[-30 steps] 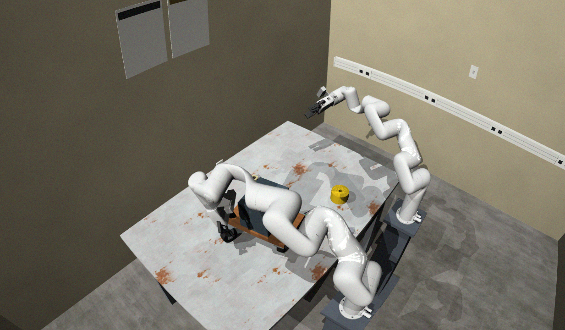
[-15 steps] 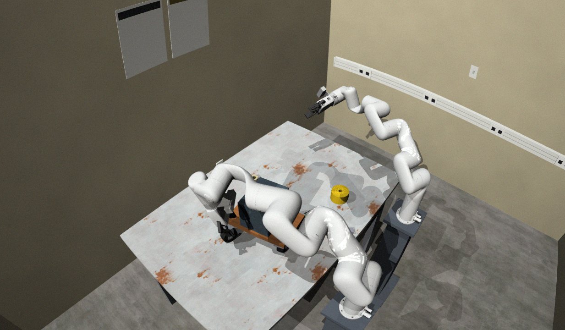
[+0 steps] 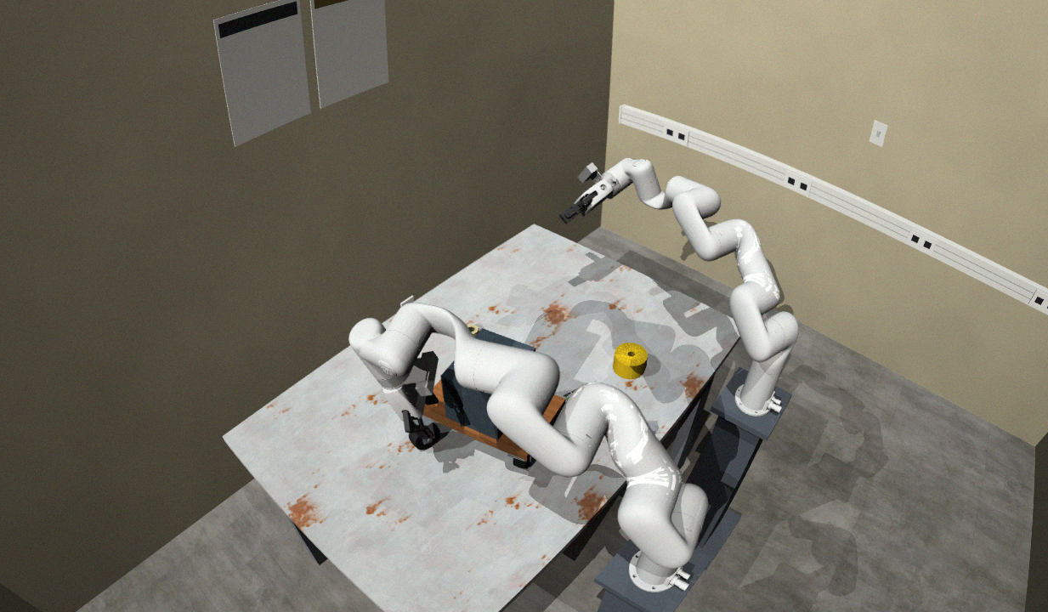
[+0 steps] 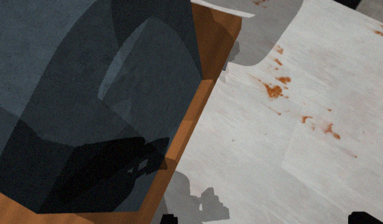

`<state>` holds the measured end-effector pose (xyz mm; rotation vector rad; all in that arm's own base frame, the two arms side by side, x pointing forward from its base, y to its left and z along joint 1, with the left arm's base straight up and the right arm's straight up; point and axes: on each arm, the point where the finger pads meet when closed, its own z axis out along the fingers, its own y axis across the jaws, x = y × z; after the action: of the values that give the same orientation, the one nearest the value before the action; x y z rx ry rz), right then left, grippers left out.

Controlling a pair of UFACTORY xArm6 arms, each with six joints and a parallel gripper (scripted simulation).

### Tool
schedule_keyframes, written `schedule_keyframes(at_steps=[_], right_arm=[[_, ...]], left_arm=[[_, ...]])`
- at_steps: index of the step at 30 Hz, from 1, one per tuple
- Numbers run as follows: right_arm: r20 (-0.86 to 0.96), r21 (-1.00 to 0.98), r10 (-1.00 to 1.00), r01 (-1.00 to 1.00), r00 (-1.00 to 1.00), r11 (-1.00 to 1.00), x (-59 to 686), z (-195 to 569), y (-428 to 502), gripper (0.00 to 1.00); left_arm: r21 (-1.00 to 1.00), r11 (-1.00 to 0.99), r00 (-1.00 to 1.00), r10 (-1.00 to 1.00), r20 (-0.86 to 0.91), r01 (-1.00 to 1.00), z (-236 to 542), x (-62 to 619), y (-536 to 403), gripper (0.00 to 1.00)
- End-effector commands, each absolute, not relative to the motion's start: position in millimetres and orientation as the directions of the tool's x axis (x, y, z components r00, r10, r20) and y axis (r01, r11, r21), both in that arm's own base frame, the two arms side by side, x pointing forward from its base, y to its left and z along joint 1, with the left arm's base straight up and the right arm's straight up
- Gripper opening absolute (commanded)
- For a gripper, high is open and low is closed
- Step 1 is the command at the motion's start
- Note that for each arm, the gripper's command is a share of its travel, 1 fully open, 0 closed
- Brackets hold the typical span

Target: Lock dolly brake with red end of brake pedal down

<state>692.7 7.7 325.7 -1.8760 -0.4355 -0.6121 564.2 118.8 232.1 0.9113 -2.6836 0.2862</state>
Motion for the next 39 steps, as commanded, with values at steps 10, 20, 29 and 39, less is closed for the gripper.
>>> schedule_keyframes(at_steps=[10,20,29,39], right_arm=[[0.684,-0.441,0.526,0.861,0.505,-0.253,631,320,156,0.0],[0.638,-0.253,0.747,0.967,0.188,-0.027,579,320,224,0.0],[0.505,-0.082,0.833,0.948,-0.226,0.306,517,325,278,0.0],[0.308,0.019,0.722,0.763,-0.619,0.646,457,337,315,0.0]], left_arm=[[-0.094,0.78,-0.758,-0.561,0.333,-0.619,233,565,119,1.0],[-0.094,0.78,-0.758,-0.561,0.333,-0.619,233,565,119,1.0],[-0.094,0.78,-0.758,-0.561,0.333,-0.619,233,565,119,1.0],[-0.094,0.78,-0.758,-0.561,0.333,-0.619,233,565,119,1.0]])
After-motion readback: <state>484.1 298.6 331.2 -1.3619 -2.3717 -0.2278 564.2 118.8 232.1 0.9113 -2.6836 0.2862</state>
